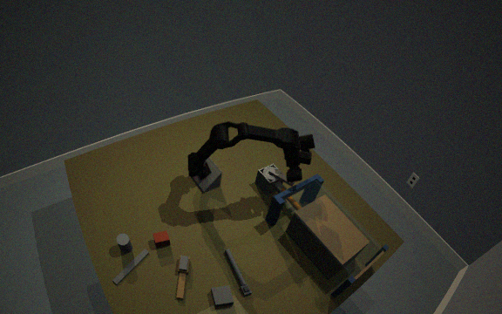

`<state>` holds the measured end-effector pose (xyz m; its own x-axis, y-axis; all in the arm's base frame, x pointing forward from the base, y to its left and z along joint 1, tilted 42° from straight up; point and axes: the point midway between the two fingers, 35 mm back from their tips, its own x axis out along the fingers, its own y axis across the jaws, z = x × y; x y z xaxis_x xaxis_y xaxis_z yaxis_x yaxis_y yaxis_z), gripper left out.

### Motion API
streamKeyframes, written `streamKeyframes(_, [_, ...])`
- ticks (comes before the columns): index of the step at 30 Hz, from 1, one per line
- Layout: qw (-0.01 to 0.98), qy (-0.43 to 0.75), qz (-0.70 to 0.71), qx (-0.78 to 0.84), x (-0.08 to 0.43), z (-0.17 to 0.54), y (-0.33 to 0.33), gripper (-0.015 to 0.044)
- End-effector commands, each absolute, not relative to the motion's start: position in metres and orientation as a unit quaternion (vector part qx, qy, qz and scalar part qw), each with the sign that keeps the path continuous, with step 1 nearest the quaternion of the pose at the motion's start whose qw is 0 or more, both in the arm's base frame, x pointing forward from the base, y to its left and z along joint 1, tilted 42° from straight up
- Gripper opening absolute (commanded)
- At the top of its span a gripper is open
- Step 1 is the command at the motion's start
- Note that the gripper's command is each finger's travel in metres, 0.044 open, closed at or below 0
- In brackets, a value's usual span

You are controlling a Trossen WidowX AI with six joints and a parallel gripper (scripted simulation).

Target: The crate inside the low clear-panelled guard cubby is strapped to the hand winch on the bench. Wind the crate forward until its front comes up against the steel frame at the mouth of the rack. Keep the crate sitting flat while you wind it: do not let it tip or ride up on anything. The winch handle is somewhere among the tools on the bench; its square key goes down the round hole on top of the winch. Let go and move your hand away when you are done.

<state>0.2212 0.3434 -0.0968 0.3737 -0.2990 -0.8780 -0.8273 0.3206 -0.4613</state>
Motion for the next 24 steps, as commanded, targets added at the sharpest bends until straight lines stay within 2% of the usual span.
streamKeyframes(1, [0.622,0.521,0.231,-0.537,0.203,-0.112,0.357,0.0])
streamKeyframes(24, [0.622,0.522,0.232,-0.536,0.171,-0.128,0.371,0.0])
